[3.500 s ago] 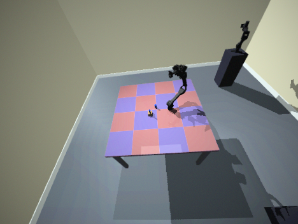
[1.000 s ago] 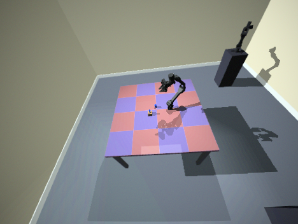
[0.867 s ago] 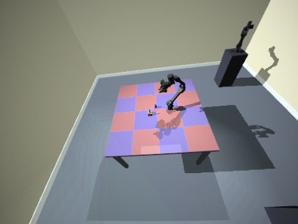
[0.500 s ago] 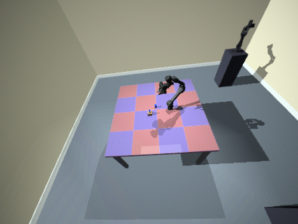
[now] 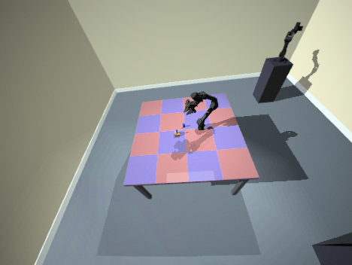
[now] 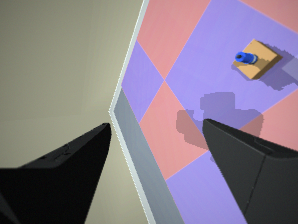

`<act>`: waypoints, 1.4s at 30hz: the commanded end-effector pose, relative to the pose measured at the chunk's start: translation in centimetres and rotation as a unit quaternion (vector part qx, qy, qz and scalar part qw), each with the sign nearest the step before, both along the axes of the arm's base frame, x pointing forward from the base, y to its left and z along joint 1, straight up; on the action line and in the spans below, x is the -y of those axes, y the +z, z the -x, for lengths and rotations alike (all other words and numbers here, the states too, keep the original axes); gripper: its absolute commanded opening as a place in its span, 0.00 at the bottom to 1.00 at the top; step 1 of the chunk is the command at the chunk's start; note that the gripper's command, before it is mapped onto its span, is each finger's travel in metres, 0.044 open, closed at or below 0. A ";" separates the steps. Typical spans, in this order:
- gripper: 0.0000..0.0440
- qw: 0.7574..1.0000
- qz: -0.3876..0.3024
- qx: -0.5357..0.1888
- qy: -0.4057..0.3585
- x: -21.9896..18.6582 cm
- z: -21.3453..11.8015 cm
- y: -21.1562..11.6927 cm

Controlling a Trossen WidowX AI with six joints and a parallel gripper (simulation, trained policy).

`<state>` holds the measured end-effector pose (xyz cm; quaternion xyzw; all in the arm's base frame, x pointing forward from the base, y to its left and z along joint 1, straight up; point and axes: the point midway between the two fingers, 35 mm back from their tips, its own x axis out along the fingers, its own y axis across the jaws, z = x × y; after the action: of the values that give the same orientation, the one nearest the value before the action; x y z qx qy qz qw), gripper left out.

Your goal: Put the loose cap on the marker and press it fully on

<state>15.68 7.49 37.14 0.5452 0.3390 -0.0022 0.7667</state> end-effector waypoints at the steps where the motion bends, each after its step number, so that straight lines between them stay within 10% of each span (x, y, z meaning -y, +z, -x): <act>1: 0.76 1.000 0.002 -0.023 -0.005 -0.1 -0.4 -0.9; 42: 0.76 0.968 0.038 -0.221 -0.116 2.2 -4.5 -8.8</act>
<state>20.06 5.46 29.00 0.5377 0.4279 -0.2107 0.6953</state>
